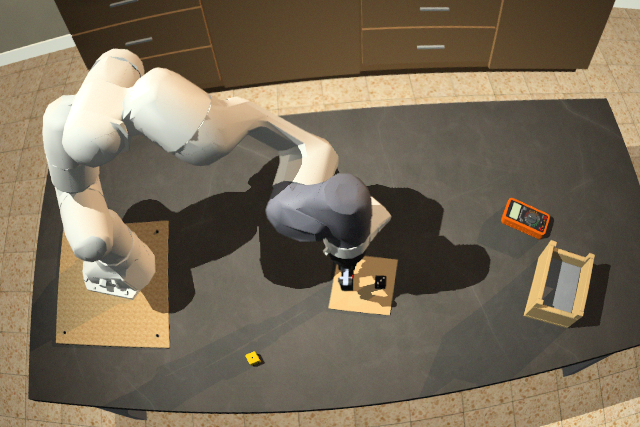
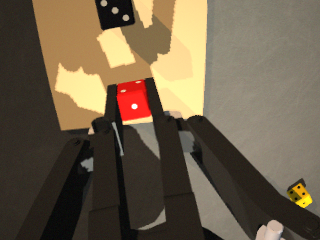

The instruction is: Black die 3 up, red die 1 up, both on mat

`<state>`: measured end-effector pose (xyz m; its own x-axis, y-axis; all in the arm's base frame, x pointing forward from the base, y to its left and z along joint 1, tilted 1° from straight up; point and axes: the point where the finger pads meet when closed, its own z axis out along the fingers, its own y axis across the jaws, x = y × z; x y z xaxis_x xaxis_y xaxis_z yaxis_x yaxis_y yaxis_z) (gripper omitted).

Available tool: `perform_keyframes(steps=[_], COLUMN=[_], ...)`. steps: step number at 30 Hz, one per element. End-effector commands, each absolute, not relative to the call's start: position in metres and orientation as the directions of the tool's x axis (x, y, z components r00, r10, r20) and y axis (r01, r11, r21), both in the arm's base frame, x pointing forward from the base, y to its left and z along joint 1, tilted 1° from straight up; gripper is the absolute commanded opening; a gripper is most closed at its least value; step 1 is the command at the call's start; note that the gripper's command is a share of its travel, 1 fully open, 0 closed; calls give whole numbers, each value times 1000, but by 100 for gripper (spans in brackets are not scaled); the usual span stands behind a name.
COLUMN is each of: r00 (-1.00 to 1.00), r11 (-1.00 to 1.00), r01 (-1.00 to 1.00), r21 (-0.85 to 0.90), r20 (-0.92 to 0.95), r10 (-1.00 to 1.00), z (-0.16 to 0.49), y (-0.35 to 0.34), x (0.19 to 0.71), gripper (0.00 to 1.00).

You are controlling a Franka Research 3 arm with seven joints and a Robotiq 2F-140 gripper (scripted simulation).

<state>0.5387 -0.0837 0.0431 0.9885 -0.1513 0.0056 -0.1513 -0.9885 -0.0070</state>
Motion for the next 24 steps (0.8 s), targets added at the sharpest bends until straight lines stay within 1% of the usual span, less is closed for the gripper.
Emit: perform_keyframes(steps=[1,24], r00=[990,990], r11=[-990,-990], r01=[-144,-144], r21=[-6,-6], r20=[8,8], r10=[-144,-144], z=[43,40], y=[-84,-84], x=[540,540], gripper=[21,21])
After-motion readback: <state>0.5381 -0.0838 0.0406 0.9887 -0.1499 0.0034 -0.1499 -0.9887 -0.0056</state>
